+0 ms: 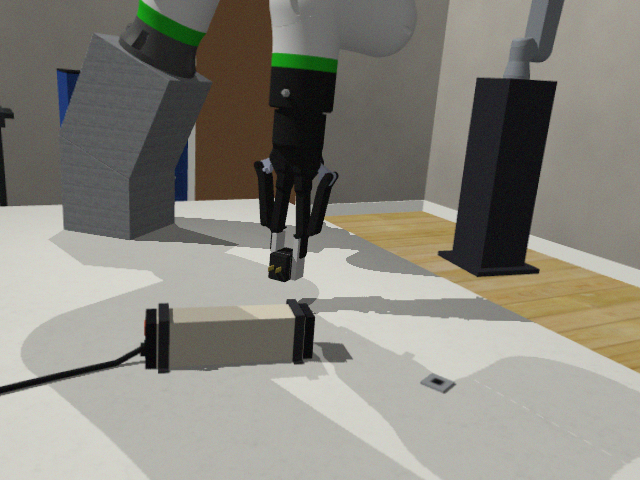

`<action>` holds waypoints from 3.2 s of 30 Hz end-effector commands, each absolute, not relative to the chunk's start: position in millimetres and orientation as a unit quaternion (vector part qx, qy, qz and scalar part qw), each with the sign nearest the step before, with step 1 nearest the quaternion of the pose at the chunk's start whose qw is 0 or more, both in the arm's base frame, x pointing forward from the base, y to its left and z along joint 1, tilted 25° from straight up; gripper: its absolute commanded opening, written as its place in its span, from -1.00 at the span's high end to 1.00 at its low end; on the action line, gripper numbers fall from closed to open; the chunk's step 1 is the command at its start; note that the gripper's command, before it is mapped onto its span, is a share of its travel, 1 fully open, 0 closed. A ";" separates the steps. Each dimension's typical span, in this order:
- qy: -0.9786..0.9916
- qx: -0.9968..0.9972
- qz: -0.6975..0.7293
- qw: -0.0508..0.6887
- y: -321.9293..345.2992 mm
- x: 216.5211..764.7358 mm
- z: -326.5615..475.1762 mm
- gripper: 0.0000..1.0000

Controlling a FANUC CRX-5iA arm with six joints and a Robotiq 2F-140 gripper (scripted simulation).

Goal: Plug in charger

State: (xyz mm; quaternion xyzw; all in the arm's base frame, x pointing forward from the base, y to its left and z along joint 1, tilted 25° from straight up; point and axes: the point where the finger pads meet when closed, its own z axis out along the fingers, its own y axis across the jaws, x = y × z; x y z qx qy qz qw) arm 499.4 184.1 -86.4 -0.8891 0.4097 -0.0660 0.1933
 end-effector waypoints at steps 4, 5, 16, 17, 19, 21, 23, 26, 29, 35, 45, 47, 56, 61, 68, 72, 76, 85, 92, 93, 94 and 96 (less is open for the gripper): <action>0.219 -0.953 -0.103 0.182 129.6 532.0 -95.6 0.80; 0.219 -0.953 -0.103 0.182 129.6 532.0 -95.6 0.80; 0.070 -0.974 -0.127 0.174 108.8 542.5 -98.8 0.80; 0.070 -0.974 -0.127 0.174 108.8 542.5 -98.8 0.80; 0.070 -0.974 -0.127 0.174 108.8 542.5 -99.0 0.80; 0.070 -0.974 -0.127 0.174 108.9 542.6 -99.2 0.80; 0.070 -0.974 -0.127 0.174 108.9 542.6 -99.2 0.80; 0.070 -0.974 -0.127 0.174 109.2 542.8 -100.0 0.80; 0.070 -0.974 -0.127 0.174 109.6 543.2 -101.2 0.80; 0.070 -0.974 -0.127 0.174 110.8 544.4 -105.1 0.80; 0.070 -0.974 -0.127 0.174 113.3 546.7 -112.7 0.80; 0.070 -0.974 -0.127 0.174 114.0 547.3 -114.8 0.80; 0.070 -0.974 -0.127 0.174 116.7 549.8 -123.1 0.80; 0.070 -0.974 -0.127 0.174 117.8 550.9 -126.6 0.80; 0.070 -0.974 -0.127 0.174 119.2 552.2 -131.0 0.80; 0.070 -0.974 -0.127 0.174 119.6 552.6 -132.3 0.80; 0.070 -0.974 -0.127 0.174 119.8 552.7 -132.6 0.80; 0.070 -0.974 -0.127 0.174 119.8 552.8 -132.9 0.80; 0.070 -0.974 -0.127 0.174 119.8 552.8 -132.9 0.80; 0.070 -0.974 -0.127 0.174 119.8 552.8 -132.9 0.80; 0.070 -0.974 -0.127 0.174 119.8 552.8 -132.9 0.80; 0.070 -0.974 -0.127 0.174 119.8 552.8 -132.9 0.80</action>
